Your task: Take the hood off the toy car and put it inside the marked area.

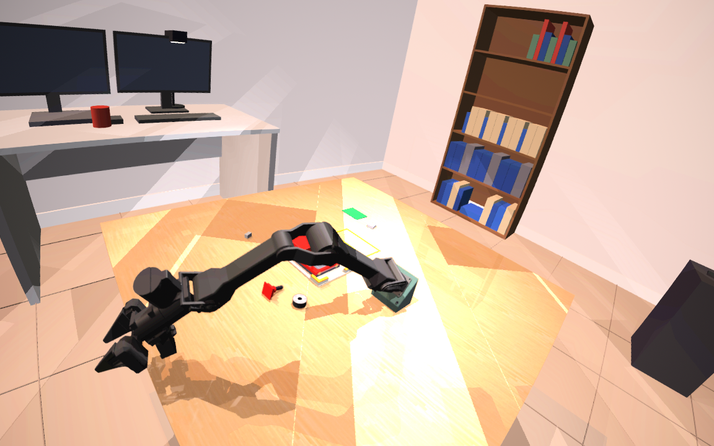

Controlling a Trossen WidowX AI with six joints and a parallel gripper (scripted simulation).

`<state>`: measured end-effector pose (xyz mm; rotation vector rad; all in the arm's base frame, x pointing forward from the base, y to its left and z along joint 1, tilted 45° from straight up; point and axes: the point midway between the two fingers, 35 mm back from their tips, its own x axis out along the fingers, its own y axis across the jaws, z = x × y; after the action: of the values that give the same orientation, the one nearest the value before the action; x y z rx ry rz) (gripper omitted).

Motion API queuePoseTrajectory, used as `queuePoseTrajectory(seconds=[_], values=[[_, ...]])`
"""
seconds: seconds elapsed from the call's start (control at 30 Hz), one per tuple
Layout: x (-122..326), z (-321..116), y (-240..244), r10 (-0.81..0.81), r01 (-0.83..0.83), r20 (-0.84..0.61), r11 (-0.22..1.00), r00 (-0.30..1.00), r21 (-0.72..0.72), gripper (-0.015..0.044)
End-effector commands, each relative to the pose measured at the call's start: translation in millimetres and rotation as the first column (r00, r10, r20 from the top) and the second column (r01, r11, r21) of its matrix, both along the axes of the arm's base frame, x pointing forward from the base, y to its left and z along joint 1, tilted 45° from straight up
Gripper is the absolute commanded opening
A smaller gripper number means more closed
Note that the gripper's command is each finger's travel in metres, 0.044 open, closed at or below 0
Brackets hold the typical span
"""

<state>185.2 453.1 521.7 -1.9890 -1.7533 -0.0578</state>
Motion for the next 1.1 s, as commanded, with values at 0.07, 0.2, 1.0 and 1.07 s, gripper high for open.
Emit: queuePoseTrajectory(seconds=[0.07, 0.2, 1.0, 1.07], values=[[62.5, -37.2, -16.1, -0.071, 0.051, -0.225, 0.994, 0.972, -0.095, 0.0440], [102.2, -64.5, -33.2, -0.142, 0.093, -0.360, 0.984, 0.922, -0.150, 0.0440], [228.9, -201.0, -154.8, -0.337, 0.174, -0.919, 0.937, 0.205, -0.304, 0.0440], [232.9, -210.6, -164.0, -0.335, 0.181, -0.933, 0.933, 0.131, -0.309, 0.0440]])
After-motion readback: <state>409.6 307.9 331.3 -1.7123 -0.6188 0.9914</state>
